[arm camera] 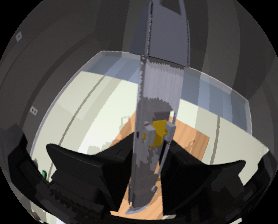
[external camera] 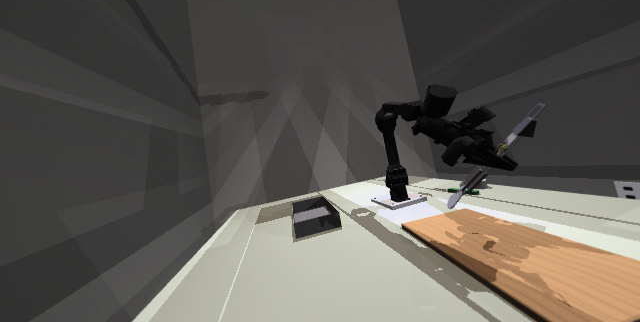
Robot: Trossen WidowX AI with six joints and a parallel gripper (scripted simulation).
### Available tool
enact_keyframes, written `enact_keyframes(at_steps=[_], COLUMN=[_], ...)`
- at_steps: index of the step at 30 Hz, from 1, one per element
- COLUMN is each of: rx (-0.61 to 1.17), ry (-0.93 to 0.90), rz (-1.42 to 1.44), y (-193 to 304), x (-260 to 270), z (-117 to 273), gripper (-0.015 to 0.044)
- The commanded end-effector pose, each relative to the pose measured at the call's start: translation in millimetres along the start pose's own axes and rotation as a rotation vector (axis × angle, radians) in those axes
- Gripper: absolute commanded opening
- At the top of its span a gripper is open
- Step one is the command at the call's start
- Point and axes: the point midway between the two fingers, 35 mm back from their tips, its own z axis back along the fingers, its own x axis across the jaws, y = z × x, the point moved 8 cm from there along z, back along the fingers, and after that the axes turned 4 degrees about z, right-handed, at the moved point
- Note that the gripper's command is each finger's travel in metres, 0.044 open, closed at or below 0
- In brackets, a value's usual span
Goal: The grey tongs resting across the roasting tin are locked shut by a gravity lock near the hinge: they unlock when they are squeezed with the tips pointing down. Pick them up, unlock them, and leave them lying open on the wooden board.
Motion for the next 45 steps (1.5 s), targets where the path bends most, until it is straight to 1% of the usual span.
enact_keyframes(at_steps=[1, 20, 45], rx=[-0.084, -0.382, -0.388], ry=[-0.002, -0.005, -0.005], rz=[0.012, 0.103, 0.105], y=[3, 28, 29], x=[2, 16, 16], z=[10, 43, 44], gripper=[-0.0150, -0.0150, -0.0150])
